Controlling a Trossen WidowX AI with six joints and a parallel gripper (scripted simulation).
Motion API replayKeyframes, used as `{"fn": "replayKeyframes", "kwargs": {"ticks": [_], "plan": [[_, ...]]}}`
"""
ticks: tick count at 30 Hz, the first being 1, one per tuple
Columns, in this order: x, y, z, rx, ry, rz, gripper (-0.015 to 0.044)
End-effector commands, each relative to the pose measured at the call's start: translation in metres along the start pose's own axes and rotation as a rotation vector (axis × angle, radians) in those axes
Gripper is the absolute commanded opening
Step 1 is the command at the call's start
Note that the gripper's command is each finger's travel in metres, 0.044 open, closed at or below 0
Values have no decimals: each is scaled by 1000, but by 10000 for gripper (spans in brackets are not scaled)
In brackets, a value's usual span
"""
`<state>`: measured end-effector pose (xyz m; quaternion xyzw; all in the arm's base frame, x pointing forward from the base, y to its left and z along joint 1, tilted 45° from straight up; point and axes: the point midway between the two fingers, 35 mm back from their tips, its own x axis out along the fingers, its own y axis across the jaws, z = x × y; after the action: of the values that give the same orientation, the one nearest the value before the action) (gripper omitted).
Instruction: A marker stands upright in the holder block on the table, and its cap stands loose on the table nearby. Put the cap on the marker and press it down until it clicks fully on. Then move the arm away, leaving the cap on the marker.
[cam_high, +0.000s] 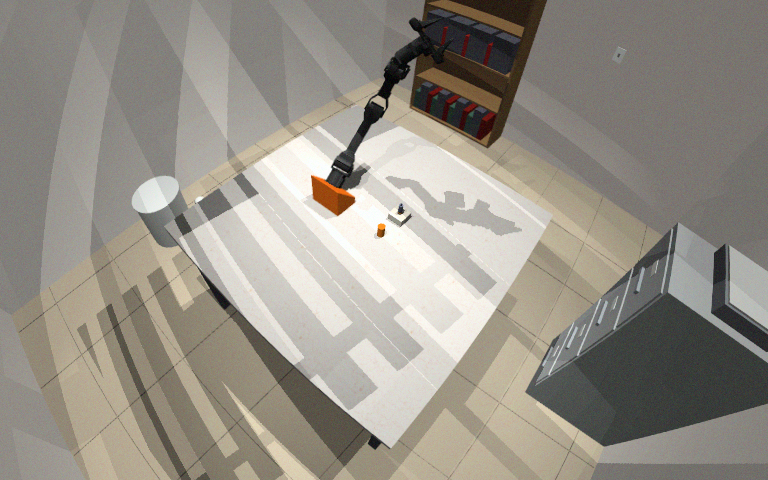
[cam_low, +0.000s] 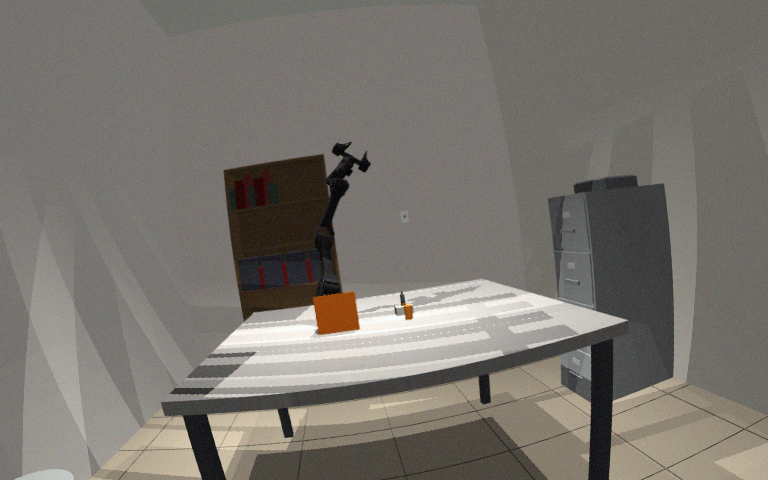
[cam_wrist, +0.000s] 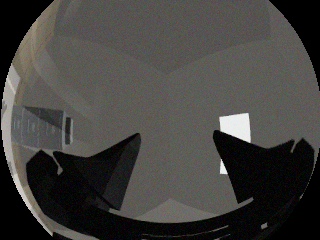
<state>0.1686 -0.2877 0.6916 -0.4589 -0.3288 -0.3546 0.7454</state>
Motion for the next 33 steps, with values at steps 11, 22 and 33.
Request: {"fn": "replayKeyframes", "kwargs": {"ticks": [11,22,33], "plan": [[-17,85,-113,321,305,138,258],[-90,202,-224,751,807,278,258],[-206,320,-268,1125,1366,374,258]]}}
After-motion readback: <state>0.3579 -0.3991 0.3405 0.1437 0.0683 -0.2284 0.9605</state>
